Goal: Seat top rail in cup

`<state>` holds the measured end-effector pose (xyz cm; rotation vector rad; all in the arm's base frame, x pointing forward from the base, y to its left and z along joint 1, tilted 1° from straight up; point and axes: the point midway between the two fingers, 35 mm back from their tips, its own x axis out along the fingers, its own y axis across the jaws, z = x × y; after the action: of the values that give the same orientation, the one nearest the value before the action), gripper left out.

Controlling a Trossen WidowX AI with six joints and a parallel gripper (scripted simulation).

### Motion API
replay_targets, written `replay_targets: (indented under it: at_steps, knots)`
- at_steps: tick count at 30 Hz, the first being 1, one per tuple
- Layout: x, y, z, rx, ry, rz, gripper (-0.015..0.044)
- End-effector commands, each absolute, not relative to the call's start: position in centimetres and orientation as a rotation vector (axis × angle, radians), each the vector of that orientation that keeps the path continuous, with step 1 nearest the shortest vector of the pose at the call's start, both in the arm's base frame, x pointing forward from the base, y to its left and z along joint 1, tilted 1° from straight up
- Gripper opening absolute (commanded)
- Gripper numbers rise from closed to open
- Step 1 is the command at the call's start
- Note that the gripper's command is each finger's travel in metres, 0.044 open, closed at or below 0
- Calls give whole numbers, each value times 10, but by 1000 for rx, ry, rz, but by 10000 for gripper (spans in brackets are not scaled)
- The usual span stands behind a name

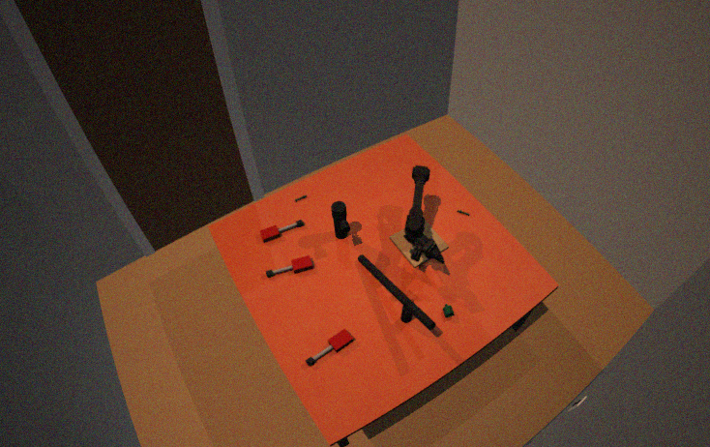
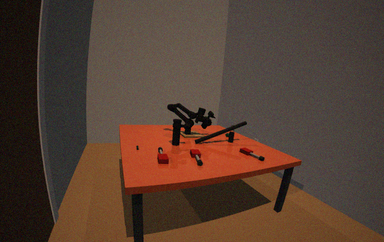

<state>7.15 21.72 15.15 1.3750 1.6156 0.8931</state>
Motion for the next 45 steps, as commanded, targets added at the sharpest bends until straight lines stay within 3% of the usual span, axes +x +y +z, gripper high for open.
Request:
replay_targets:
  at_steps: [1, 10, 18, 30, 45]
  knots:
    - [74, 217, 152, 1373, 1603, 890, 426]
    - [180, 189, 192, 1108, 1104, 626, 440]
    - [246, 114, 223, 647, 909, 307, 440]
    - [259, 3, 259, 38, 1021, 23, 440]
    - [259, -6, 260, -23, 1034, 27, 440]
